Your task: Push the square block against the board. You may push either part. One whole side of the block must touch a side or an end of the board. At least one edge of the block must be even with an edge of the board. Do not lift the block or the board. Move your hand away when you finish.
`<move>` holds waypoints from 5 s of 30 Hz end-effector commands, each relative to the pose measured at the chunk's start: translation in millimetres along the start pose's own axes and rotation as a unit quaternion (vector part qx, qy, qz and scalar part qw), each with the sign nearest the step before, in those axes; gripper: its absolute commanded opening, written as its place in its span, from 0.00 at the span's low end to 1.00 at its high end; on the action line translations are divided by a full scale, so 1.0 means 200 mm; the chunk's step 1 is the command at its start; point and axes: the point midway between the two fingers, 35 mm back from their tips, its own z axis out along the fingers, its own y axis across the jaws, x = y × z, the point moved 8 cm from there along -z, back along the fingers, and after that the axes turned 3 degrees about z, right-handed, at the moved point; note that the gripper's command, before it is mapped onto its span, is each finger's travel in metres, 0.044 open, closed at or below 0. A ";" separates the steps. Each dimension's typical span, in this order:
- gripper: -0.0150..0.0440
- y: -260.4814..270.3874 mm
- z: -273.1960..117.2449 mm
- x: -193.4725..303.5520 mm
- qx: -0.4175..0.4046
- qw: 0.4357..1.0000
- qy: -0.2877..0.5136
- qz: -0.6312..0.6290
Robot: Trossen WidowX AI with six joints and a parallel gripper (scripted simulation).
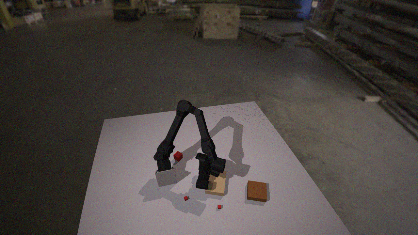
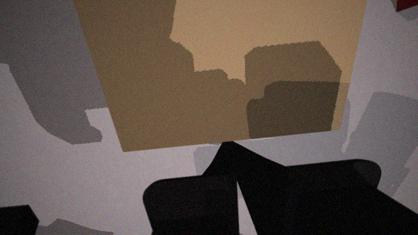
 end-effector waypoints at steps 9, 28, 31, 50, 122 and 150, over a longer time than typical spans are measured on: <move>0.25 0.01 -0.01 -0.08 -0.001 1.000 -0.002 0.001; 0.25 0.01 -0.01 -0.21 -0.001 1.000 -0.002 0.001; 0.25 0.01 -0.01 -0.23 -0.001 1.000 -0.002 0.001; 0.25 0.02 -0.01 -0.35 -0.001 1.000 -0.003 0.000; 0.25 -0.10 -0.28 -0.38 0.001 1.000 -0.004 0.001; 0.25 -0.09 -0.01 -0.50 -0.001 1.000 -0.004 0.001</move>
